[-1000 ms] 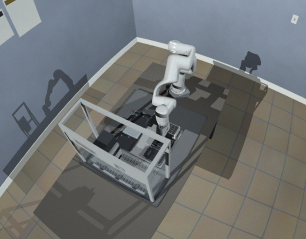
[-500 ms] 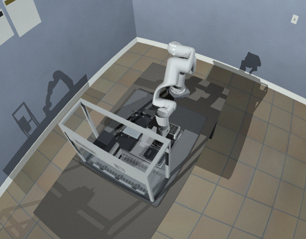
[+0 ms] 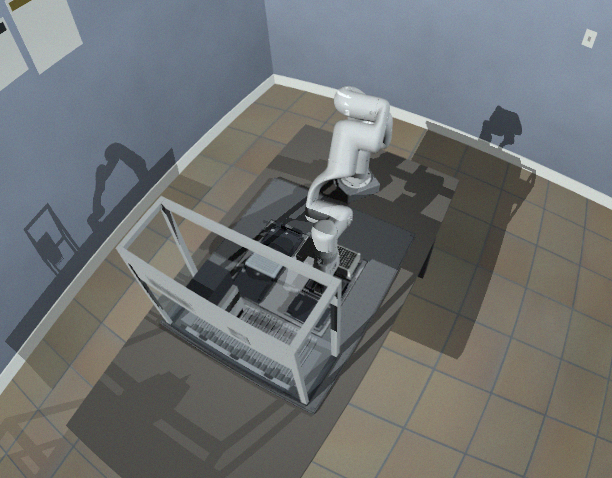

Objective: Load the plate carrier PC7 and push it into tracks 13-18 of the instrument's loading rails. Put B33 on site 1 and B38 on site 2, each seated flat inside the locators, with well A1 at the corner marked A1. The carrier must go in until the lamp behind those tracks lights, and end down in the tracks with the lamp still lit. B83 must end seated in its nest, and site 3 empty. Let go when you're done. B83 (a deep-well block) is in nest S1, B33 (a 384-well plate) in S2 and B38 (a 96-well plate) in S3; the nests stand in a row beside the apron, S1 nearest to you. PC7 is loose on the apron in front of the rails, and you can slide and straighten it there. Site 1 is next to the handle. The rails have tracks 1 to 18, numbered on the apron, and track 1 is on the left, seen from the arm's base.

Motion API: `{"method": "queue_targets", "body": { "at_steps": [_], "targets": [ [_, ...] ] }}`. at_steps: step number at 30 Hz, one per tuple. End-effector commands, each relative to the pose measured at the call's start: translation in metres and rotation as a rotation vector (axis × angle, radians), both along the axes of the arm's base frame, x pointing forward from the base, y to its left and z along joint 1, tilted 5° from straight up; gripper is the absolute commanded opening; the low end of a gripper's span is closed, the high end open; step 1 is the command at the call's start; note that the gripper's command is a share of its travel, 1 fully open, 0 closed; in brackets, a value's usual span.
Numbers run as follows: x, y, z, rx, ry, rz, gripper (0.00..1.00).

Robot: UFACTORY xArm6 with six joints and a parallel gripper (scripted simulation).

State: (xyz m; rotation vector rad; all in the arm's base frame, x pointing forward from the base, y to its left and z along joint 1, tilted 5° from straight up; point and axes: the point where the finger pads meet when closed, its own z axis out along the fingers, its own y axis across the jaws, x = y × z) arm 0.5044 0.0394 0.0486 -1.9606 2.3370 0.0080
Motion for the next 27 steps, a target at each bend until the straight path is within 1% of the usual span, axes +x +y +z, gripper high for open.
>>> {"method": "queue_targets", "body": {
  "at_steps": [1, 17, 27],
  "targets": [
    [0.0020, 0.0005, -0.0058, 0.000, -0.004, 0.000, 1.00],
    [0.0022, 0.0006, -0.0076, 0.000, -0.004, 0.000, 1.00],
    [0.0026, 0.0010, -0.0142, 0.000, -0.004, 0.000, 1.00]
  ]
}}
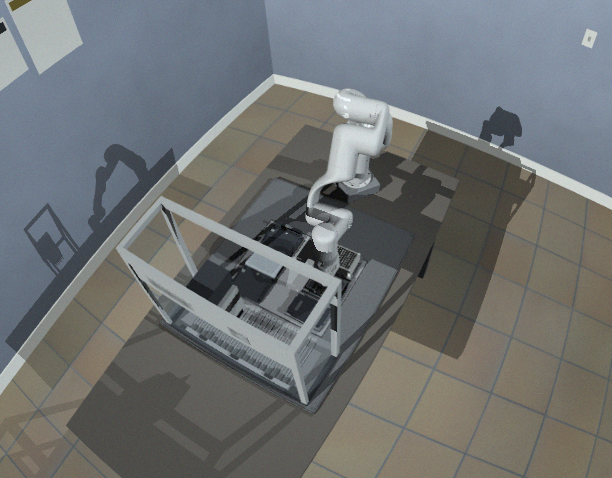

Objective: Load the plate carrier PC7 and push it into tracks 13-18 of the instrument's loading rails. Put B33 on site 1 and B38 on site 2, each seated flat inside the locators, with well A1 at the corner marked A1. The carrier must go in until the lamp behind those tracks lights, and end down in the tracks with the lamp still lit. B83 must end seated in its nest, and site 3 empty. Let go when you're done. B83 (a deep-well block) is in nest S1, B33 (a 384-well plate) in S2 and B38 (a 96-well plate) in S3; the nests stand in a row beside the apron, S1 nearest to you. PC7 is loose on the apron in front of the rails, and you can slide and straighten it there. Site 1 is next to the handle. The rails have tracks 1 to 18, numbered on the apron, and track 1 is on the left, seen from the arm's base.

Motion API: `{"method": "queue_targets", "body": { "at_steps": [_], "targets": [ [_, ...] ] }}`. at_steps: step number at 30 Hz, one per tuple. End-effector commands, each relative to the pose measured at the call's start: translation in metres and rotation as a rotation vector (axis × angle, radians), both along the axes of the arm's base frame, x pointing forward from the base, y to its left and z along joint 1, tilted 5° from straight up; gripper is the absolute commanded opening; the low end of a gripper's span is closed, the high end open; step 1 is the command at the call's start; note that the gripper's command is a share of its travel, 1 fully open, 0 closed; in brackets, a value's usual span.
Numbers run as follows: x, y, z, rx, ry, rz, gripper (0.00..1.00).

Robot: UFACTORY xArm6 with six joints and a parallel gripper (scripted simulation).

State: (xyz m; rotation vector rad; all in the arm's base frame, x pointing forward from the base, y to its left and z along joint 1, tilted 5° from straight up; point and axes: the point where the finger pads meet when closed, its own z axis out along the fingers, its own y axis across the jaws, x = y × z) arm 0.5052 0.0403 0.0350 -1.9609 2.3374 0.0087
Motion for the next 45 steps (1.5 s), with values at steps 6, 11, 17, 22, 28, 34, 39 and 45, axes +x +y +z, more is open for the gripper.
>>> {"method": "queue_targets", "body": {
  "at_steps": [6, 11, 17, 22, 28, 34, 39, 45],
  "targets": [
    [0.002, 0.000, -0.003, 0.000, -0.005, 0.000, 1.00],
    [0.002, 0.001, -0.007, 0.000, -0.005, 0.000, 1.00],
    [0.003, 0.001, -0.011, 0.000, -0.005, 0.000, 1.00],
    [0.003, 0.001, -0.013, 0.000, -0.005, 0.000, 1.00],
    [0.003, 0.001, -0.014, 0.000, -0.005, 0.000, 1.00],
    [0.003, 0.001, -0.014, 0.000, -0.005, 0.000, 1.00],
    [0.003, 0.001, -0.014, 0.000, -0.005, 0.000, 1.00],
    [0.003, 0.001, -0.013, 0.000, -0.005, 0.000, 0.00]
  ]
}}
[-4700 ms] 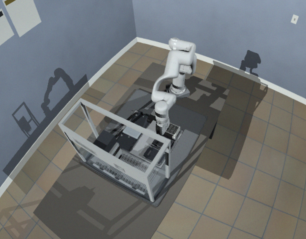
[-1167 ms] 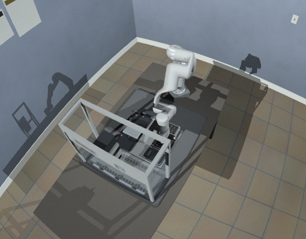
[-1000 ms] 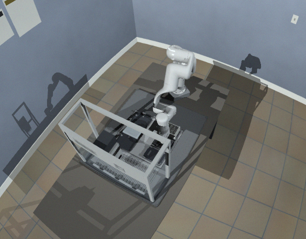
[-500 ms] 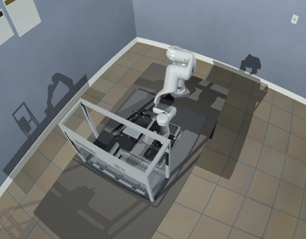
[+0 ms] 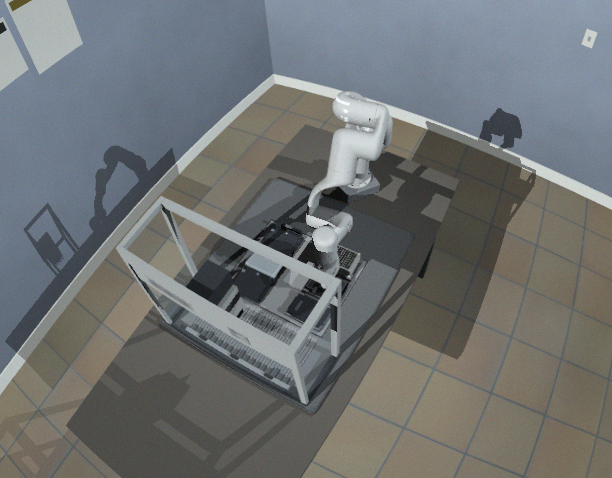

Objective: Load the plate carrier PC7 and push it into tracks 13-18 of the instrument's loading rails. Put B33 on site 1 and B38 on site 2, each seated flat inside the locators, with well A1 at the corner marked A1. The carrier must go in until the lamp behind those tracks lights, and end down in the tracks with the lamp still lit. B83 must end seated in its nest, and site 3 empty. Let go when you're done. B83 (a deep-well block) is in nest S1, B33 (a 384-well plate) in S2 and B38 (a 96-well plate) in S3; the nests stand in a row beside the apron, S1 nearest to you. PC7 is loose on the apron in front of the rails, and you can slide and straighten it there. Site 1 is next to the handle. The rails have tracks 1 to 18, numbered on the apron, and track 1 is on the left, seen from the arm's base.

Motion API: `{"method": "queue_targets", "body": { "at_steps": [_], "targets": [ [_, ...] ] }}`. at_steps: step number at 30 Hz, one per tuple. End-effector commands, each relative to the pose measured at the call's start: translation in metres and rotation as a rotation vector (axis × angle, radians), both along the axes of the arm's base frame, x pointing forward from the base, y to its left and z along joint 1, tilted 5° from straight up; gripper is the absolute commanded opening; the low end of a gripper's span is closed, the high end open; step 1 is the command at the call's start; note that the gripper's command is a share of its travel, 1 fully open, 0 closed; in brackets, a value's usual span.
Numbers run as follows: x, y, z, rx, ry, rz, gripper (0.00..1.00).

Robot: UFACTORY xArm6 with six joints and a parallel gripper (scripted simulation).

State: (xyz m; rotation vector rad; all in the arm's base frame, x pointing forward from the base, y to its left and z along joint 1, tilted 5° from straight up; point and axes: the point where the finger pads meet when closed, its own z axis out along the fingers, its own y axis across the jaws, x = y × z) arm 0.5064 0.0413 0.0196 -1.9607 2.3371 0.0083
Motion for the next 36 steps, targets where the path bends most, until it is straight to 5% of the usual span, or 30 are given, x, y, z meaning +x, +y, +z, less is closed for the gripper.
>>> {"method": "queue_targets", "body": {
  "at_steps": [1, 36],
  "targets": [
    [0.0015, 0.0000, 0.0020, 0.000, -0.004, 0.000, 0.00],
    [0.0015, 0.0000, 0.0020, 0.000, -0.004, 0.000, 0.00]
  ]
}}
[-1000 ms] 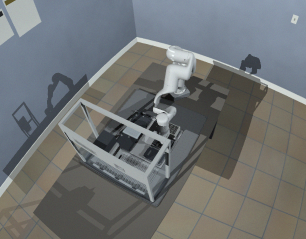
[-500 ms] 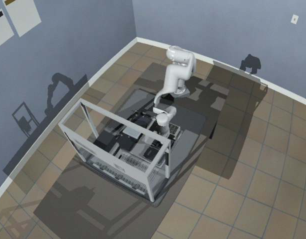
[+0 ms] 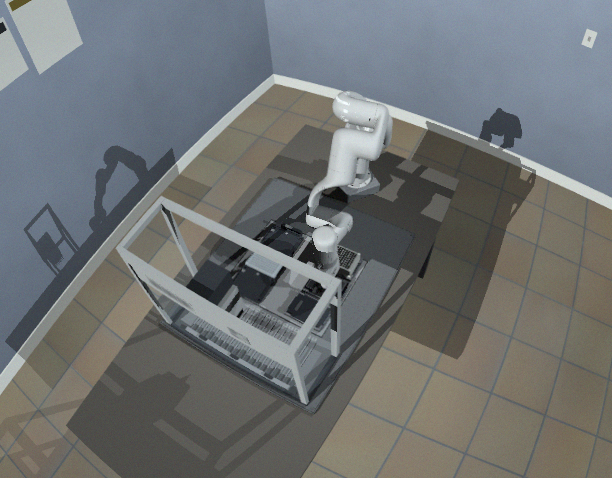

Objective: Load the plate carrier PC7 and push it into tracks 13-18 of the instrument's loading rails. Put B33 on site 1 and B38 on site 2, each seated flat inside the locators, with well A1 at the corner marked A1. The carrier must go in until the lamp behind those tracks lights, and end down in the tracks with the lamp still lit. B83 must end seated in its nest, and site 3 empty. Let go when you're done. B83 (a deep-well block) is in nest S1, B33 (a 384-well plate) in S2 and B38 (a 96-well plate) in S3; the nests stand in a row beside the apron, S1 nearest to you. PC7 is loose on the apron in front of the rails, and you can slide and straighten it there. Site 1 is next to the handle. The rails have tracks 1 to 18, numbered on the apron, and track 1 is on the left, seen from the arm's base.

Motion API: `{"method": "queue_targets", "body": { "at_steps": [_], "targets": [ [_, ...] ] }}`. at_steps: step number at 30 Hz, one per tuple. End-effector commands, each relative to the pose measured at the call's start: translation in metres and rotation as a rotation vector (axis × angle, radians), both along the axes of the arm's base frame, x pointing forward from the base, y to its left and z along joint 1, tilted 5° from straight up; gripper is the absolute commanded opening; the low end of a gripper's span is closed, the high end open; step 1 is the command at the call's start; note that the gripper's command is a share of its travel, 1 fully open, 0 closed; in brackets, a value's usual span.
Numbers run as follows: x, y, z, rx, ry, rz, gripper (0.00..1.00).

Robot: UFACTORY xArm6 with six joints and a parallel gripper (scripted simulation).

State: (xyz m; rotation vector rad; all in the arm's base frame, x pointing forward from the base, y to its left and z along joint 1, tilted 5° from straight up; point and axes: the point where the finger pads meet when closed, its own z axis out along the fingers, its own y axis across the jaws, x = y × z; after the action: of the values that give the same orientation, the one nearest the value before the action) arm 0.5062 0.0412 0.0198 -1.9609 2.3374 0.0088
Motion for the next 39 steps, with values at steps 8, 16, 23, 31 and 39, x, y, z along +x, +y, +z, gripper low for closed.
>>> {"method": "queue_targets", "body": {
  "at_steps": [8, 16, 23, 31, 39],
  "targets": [
    [0.002, 0.000, 0.002, 0.000, -0.005, 0.000, 0.00],
    [0.002, 0.000, 0.004, 0.000, -0.005, 0.000, 0.00],
    [0.001, 0.000, 0.007, 0.000, -0.005, 0.000, 0.00],
    [0.001, -0.001, 0.012, 0.000, -0.005, 0.000, 0.00],
    [0.001, -0.001, 0.017, 0.000, -0.005, 0.000, 0.00]
  ]
}}
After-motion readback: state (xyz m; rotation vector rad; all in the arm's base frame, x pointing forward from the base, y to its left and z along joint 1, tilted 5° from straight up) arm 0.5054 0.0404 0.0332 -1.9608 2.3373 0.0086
